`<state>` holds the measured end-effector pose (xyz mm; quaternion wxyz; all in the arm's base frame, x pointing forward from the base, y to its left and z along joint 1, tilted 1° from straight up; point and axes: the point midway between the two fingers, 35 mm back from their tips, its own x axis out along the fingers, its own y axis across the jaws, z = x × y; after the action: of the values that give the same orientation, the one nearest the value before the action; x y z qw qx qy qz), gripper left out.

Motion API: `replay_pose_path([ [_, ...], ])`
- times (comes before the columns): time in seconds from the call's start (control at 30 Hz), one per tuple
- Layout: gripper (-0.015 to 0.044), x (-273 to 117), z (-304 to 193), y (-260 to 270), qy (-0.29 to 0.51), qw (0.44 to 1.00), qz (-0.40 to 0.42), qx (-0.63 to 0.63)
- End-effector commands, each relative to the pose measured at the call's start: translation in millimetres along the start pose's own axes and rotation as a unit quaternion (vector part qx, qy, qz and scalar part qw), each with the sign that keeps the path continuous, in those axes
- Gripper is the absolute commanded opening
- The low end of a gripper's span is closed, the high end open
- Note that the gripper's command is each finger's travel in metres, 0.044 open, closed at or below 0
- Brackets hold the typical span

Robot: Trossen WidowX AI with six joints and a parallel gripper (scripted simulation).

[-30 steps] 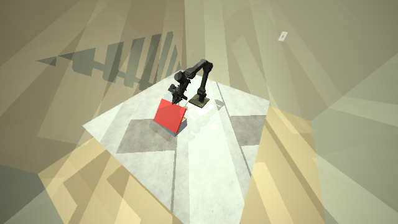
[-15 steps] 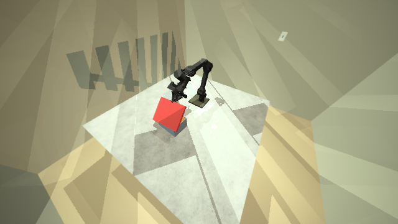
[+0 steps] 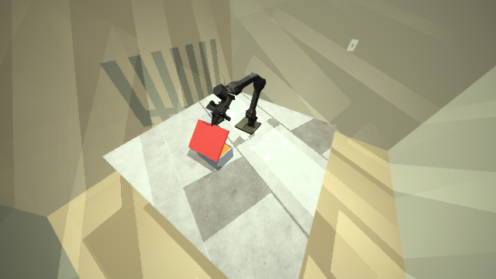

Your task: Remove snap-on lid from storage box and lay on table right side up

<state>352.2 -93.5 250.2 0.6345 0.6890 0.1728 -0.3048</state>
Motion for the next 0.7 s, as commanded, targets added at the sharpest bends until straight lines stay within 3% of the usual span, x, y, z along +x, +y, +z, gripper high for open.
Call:
replay_pose_path([
  [0.0,0.0,-1,7,1,0.002,1.0,0.004,-0.002],
  [0.67,0.0,-4,47,-2,0.0,1.0,0.004,-0.003],
])
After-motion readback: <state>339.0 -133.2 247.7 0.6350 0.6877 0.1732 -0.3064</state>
